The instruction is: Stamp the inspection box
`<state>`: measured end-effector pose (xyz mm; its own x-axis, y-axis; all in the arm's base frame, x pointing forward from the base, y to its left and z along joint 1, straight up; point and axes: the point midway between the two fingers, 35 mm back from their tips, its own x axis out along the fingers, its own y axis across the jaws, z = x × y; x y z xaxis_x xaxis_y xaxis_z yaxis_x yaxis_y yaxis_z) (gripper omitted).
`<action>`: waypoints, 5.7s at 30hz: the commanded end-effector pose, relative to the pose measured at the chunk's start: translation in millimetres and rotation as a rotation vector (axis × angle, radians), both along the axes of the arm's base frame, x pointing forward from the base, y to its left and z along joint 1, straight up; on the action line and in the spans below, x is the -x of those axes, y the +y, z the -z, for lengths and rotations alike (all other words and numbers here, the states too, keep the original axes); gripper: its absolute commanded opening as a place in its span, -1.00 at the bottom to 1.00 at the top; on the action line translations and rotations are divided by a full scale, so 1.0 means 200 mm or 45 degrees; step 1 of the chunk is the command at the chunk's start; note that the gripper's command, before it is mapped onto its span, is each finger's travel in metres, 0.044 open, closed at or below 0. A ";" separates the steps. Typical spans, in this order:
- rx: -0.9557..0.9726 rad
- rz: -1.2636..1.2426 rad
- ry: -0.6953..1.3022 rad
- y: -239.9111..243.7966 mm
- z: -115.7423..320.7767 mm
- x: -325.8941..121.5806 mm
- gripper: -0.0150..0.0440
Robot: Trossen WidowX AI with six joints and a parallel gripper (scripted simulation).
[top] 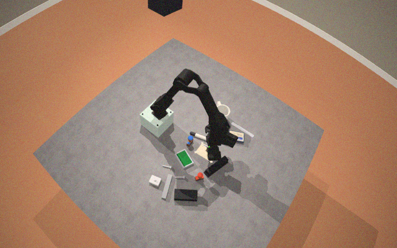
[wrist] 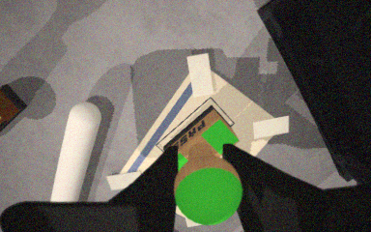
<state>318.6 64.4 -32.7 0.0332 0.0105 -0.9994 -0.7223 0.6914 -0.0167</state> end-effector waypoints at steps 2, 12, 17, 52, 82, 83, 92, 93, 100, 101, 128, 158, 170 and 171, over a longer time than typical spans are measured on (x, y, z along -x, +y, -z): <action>-0.003 -0.004 0.004 0.00 0.01 0.00 -0.49; -0.003 -0.004 0.004 0.00 0.02 0.00 -0.49; -0.003 -0.004 0.004 0.00 0.03 0.00 -0.49; -0.003 -0.004 0.004 0.00 0.04 0.00 -0.49; -0.003 -0.004 0.004 0.00 0.04 0.00 -0.49; -0.003 -0.004 0.004 0.00 0.04 0.00 -0.49; -0.003 -0.004 0.004 0.00 0.04 0.00 -0.49; -0.003 -0.004 0.004 0.00 0.03 0.00 -0.49; -0.003 -0.004 0.004 0.00 0.02 0.00 -0.49; -0.003 -0.004 0.004 0.00 0.01 0.00 -0.49; -0.003 -0.004 0.004 0.00 -0.06 0.00 -0.49; -0.003 -0.004 0.003 0.00 -0.30 0.01 -0.49; -0.005 -0.003 0.002 0.07 -0.34 -0.04 -0.49; -0.005 -0.003 0.002 0.09 -0.34 -0.05 -0.49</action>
<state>321.5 70.9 34.9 0.0316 0.0114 -0.9994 -0.7232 0.6905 -0.0150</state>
